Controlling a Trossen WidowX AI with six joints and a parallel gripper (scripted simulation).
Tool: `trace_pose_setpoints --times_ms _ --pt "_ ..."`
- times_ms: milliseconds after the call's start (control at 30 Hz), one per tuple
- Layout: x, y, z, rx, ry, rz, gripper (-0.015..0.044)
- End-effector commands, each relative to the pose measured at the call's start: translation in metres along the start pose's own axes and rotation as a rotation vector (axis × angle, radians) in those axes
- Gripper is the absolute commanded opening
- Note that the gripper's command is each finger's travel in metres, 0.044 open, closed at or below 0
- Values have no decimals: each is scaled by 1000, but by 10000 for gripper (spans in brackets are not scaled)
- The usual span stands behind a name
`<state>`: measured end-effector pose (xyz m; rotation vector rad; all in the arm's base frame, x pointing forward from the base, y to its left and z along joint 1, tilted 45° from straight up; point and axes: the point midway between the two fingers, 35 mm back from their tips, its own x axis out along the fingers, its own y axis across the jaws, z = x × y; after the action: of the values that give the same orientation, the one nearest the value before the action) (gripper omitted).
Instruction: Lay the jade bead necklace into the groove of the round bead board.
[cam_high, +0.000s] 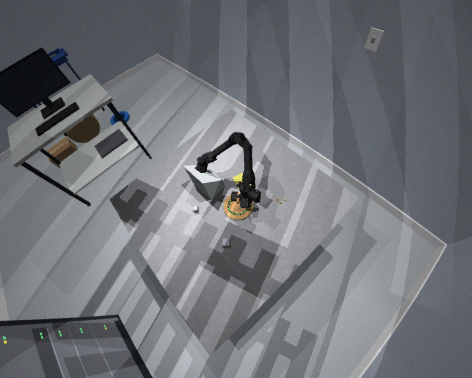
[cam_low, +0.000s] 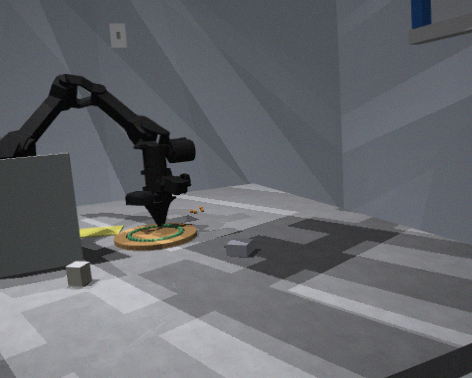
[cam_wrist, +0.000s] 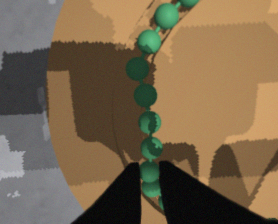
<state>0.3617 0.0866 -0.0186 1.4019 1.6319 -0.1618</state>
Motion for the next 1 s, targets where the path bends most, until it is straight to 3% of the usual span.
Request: trace_pose_setpoints --times_ms 0,967 --pt "0 0 0 0 0 0 0" --pt "2 4 0 9 2 -2 0"
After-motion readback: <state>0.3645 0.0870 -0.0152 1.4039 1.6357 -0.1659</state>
